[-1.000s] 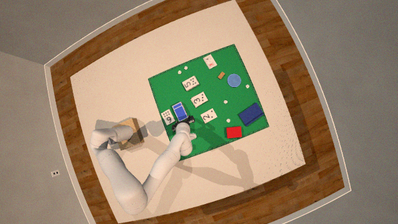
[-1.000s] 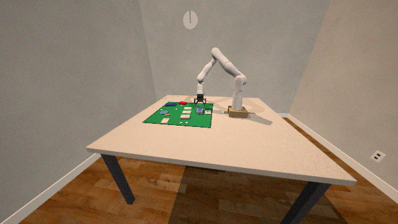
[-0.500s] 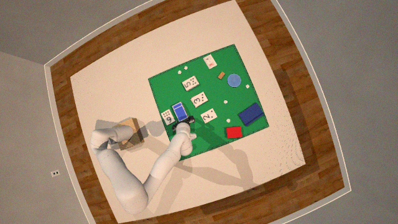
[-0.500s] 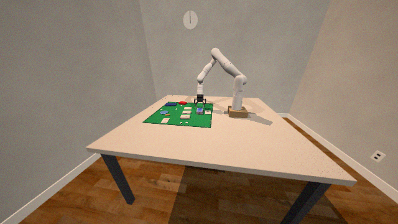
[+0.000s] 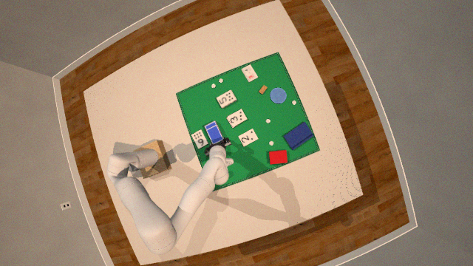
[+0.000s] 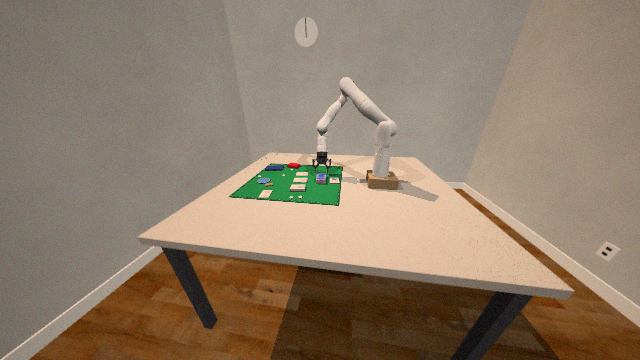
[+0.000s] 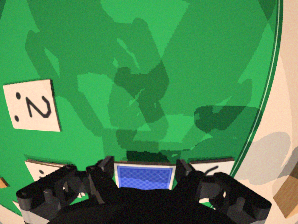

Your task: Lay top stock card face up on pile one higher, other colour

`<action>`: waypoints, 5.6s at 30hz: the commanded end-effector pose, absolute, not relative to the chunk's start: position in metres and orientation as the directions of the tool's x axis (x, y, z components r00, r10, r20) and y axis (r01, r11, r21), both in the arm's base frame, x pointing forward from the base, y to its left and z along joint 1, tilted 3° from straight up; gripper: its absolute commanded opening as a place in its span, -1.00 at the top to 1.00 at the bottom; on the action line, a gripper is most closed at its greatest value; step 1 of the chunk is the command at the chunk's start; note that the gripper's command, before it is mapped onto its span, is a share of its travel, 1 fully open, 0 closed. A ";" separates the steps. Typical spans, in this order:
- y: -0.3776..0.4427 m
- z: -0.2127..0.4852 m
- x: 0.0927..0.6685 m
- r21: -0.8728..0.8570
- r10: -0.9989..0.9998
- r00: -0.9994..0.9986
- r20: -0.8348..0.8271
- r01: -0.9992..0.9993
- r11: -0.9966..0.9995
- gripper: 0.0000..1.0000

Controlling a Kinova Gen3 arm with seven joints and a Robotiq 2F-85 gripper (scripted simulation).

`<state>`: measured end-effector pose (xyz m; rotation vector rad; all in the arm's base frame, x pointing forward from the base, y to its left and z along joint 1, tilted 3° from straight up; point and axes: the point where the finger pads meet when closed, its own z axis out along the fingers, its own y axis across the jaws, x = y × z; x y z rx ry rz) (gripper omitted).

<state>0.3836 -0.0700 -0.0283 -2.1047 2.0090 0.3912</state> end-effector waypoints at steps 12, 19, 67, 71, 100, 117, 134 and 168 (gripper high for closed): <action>-0.070 -0.028 0.384 0.033 -0.944 0.039 -0.328 -0.998 -0.052 -0.45; -0.070 -0.028 0.384 0.033 -0.944 0.039 -0.328 -0.998 -0.052 -0.45; -0.069 -0.005 0.385 0.033 -0.944 0.039 -0.328 -0.998 -0.052 -0.43; -0.069 0.000 0.385 0.033 -0.944 0.039 -0.328 -0.998 -0.052 -0.43; -0.065 0.068 0.386 0.033 -0.944 0.039 -0.328 -0.998 -0.052 -0.43; -0.065 0.072 0.387 0.033 -0.944 0.039 -0.328 -0.998 -0.052 -0.43; -0.041 0.071 0.384 0.033 -0.944 0.039 -0.328 -0.998 -0.052 -0.43; 0.087 0.065 0.371 0.033 -0.944 0.039 -0.328 -0.998 -0.052 -0.43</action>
